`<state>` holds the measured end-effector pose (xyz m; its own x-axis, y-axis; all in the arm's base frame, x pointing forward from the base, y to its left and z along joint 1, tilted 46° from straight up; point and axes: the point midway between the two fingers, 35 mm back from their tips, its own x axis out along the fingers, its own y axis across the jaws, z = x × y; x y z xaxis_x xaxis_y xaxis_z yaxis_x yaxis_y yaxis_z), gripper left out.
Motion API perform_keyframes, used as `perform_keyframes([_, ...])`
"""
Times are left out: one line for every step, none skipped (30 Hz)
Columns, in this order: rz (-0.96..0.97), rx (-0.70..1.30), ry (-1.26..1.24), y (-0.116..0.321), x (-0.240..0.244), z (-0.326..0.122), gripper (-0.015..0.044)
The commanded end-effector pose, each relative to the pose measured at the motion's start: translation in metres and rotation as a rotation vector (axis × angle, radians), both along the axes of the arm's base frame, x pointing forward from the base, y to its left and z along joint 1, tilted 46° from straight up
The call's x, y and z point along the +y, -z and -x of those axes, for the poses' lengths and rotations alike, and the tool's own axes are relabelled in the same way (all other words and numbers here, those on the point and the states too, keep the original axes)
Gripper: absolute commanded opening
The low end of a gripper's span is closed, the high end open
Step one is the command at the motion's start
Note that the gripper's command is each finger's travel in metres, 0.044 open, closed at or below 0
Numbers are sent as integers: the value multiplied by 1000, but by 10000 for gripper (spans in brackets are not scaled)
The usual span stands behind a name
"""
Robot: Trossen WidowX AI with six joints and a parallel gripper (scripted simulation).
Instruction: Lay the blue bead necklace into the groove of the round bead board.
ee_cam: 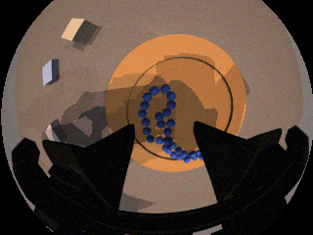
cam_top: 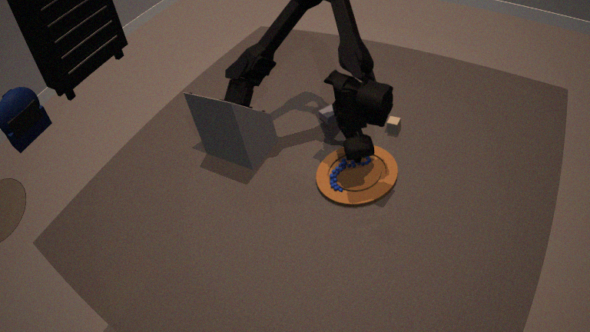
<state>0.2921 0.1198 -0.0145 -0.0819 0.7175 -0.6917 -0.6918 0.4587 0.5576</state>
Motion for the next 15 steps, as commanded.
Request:
perform_keyframes([22,193,195,-8,-4,-17,120])
perform_keyframes([22,193,195,-8,-4,-17,120])
perform_keyframes([22,193,195,-8,-4,-17,120])
perform_keyframes([22,193,195,-8,-4,-17,120])
perform_keyframes([22,193,195,-8,-4,-17,120])
perform_keyframes([22,193,195,-8,-4,-17,120])
perform_keyframes([22,193,195,-8,-4,-17,120])
perform_keyframes([22,193,195,-8,-4,-17,120])
perform_keyframes([22,193,195,-7,-3,-17,120])
perform_keyframes([22,193,195,-5,-1,-16,120])
perform_keyframes([22,193,195,-3,1,-16,120])
perform_keyframes([21,193,194,0,4,-16,120])
perform_keyframes([21,193,194,2,6,-15,120])
perform_keyframes([21,185,194,-3,0,-18,120])
perform_keyframes([21,185,194,-3,0,-18,120])
